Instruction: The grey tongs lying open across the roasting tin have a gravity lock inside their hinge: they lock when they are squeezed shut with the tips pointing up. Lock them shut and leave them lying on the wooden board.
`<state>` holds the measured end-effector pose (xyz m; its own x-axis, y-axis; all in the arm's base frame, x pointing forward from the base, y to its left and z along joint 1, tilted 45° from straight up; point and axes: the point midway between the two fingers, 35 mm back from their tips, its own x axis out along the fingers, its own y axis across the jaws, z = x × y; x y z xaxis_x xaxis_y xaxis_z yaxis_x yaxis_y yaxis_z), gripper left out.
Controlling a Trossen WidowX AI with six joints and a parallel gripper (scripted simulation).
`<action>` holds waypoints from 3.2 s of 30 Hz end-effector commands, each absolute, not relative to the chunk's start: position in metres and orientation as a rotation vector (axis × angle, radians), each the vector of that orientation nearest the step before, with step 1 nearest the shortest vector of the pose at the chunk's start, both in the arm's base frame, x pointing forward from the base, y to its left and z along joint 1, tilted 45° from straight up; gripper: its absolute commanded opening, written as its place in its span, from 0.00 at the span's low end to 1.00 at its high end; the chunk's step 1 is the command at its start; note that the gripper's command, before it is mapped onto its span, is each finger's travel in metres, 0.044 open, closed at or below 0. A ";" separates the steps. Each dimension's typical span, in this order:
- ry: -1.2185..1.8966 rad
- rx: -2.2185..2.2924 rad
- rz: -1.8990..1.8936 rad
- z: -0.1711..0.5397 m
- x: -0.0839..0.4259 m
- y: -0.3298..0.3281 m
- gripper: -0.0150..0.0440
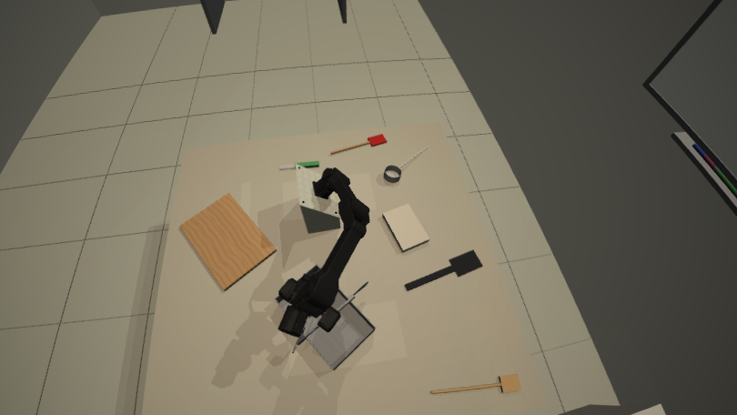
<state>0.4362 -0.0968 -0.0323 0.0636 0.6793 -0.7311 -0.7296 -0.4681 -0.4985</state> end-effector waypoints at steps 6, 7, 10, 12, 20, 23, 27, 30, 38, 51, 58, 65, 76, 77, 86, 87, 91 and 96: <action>0.032 -1.230 1.650 -0.026 0.444 -0.088 1.00; 0.032 -1.230 1.650 -0.026 0.444 -0.088 1.00; 0.032 -1.230 1.650 -0.026 0.444 -0.088 1.00; 0.032 -1.230 1.650 -0.026 0.444 -0.088 1.00; 0.032 -1.230 1.649 -0.034 0.445 -0.081 1.00; 0.033 -1.230 1.649 -0.037 0.446 -0.078 1.00; 0.033 -1.230 1.649 -0.042 0.447 -0.073 1.00; 0.033 -1.230 1.649 -0.046 0.448 -0.070 1.00; 0.032 -1.230 1.649 -0.055 0.449 -0.061 1.00; 0.031 -1.230 1.648 -0.070 0.450 -0.046 1.00; 0.030 -1.229 1.648 -0.078 0.450 -0.037 1.00; 0.029 -1.228 1.648 -0.086 0.449 -0.029 1.00; 0.027 -1.226 1.648 -0.097 0.448 -0.017 1.00; 0.027 -1.226 1.648 -0.097 0.448 -0.017 1.00; 0.028 -1.233 1.648 -0.095 0.448 -0.019 0.77; 0.028 -1.233 1.648 -0.095 0.448 -0.019 0.75; 0.028 -1.233 1.648 -0.095 0.448 -0.019 0.71; 0.028 -1.233 1.648 -0.095 0.448 -0.019 0.65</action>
